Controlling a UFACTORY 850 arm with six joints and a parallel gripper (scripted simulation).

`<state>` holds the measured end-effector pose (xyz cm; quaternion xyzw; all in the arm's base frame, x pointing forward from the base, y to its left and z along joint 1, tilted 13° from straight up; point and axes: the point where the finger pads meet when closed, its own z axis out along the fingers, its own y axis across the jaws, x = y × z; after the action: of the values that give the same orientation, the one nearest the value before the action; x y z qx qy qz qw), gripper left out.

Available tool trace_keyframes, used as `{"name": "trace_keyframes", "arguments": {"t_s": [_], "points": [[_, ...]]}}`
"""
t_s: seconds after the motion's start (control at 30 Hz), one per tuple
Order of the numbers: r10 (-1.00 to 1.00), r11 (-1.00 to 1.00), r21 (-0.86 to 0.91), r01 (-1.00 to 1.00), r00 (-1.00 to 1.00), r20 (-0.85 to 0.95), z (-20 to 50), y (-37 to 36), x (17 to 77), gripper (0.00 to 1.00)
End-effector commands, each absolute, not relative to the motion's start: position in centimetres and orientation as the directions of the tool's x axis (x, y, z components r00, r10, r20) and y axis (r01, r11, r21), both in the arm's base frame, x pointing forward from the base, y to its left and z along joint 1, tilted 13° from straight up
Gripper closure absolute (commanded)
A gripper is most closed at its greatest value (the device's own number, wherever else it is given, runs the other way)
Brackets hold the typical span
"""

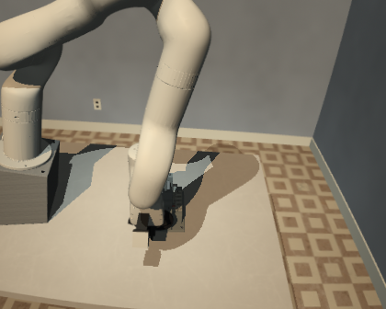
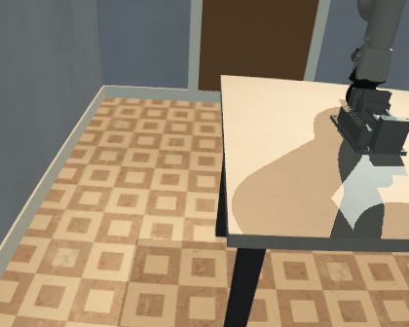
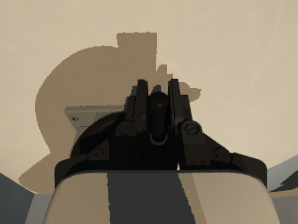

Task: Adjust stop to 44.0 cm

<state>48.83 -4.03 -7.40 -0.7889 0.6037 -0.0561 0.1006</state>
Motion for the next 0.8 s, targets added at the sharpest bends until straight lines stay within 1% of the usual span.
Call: {"name": "trace_keyframes", "arguments": {"t_s": [0.0,0.4,0.77], "points": [[-0.964,-0.251,-0.231,-0.940,0.265,-0.031,-8.3,-3.7,50.1,0.94],[-0.964,-0.251,-0.231,-0.940,0.265,-0.031,-8.0,-2.8,53.2,0.94],[-0.964,-0.251,-0.231,-0.940,0.265,-0.031,-6.7,-2.6,54.4,0.94]]}}
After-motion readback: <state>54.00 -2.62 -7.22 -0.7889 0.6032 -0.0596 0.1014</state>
